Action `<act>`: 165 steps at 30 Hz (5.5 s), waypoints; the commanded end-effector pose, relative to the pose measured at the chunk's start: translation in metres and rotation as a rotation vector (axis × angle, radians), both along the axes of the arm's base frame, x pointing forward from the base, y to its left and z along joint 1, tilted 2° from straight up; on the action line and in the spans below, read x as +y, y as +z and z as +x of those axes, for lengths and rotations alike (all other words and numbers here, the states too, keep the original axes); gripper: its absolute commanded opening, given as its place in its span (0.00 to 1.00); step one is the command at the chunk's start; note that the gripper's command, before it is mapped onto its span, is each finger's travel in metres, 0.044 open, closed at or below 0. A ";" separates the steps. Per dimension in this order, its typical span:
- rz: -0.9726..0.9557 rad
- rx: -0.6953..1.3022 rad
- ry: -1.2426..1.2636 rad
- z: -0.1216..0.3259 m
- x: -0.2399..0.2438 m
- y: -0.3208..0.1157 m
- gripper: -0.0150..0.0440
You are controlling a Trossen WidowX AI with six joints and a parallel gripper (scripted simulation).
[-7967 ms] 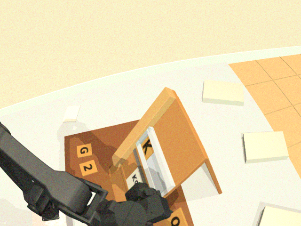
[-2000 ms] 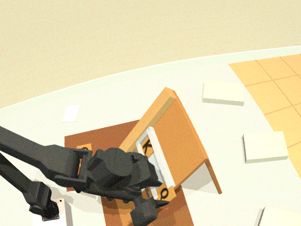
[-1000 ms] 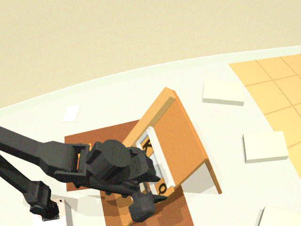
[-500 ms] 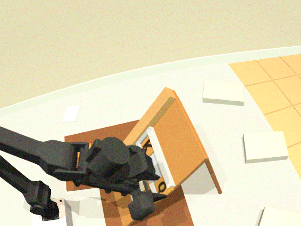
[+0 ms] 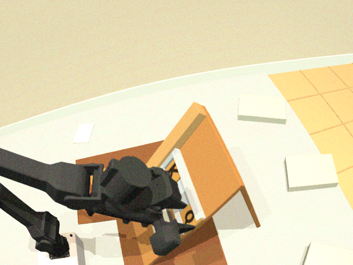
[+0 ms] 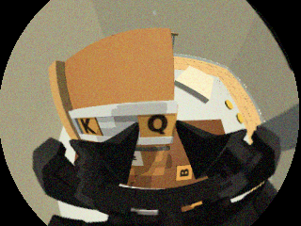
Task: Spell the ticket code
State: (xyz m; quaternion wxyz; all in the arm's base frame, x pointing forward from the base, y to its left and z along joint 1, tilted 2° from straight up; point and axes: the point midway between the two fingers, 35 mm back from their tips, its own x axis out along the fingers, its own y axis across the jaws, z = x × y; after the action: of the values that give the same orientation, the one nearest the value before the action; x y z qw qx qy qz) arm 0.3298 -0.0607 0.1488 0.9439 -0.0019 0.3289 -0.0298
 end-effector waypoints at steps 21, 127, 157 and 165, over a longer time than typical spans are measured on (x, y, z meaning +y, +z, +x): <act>0.003 0.001 -0.002 -0.001 0.014 -0.002 0.25; 0.008 0.000 -0.002 0.003 0.068 -0.004 0.25; 0.008 0.001 -0.002 -0.008 0.068 0.011 0.75; 0.008 0.001 -0.002 -0.011 0.069 0.010 0.75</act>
State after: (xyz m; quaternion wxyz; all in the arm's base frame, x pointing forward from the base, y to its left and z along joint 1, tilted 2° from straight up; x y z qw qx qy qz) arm 0.3216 0.0079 0.1568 0.9425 0.0004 0.3331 -0.0276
